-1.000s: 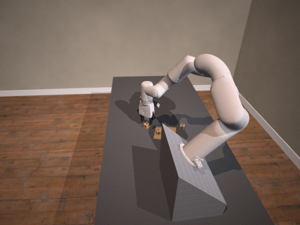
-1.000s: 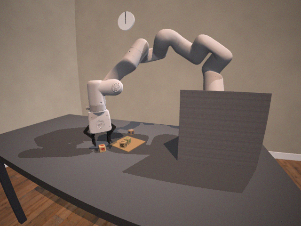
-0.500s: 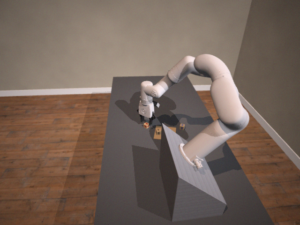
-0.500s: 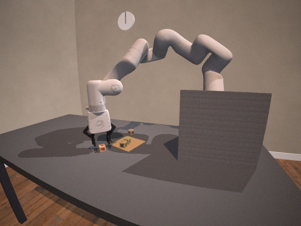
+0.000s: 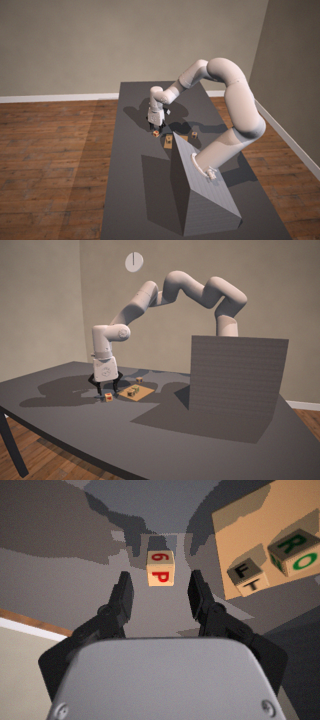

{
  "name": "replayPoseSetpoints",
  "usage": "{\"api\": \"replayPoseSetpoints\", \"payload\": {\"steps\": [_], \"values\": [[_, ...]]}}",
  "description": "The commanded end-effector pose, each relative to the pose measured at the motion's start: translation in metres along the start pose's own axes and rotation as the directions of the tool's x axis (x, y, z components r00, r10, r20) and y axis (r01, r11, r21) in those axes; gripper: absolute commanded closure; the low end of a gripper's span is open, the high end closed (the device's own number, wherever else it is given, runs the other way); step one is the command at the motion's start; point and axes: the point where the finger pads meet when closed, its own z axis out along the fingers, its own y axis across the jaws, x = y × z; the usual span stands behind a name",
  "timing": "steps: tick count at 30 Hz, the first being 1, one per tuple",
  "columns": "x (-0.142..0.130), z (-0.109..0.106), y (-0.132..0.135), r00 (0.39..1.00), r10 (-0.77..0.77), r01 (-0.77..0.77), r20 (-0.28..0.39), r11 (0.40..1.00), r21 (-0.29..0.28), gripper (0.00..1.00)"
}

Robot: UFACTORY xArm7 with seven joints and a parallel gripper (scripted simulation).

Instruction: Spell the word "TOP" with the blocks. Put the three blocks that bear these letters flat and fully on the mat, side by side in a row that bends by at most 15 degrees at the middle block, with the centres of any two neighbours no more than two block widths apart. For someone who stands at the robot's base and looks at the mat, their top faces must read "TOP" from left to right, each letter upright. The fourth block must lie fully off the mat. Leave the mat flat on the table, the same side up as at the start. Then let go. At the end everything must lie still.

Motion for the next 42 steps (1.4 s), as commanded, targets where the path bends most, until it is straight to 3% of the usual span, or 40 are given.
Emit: {"api": "replayPoseSetpoints", "payload": {"steps": [1, 27, 42], "values": [[0.000, -0.002, -0.002, 1.000, 0.000, 0.000, -0.001, 1.000, 0.005, 0.31], [0.000, -0.002, -0.002, 1.000, 0.000, 0.000, -0.001, 1.000, 0.005, 0.31], [0.000, 0.019, -0.002, 1.000, 0.000, 0.000, -0.001, 1.000, 0.005, 0.31]]}}
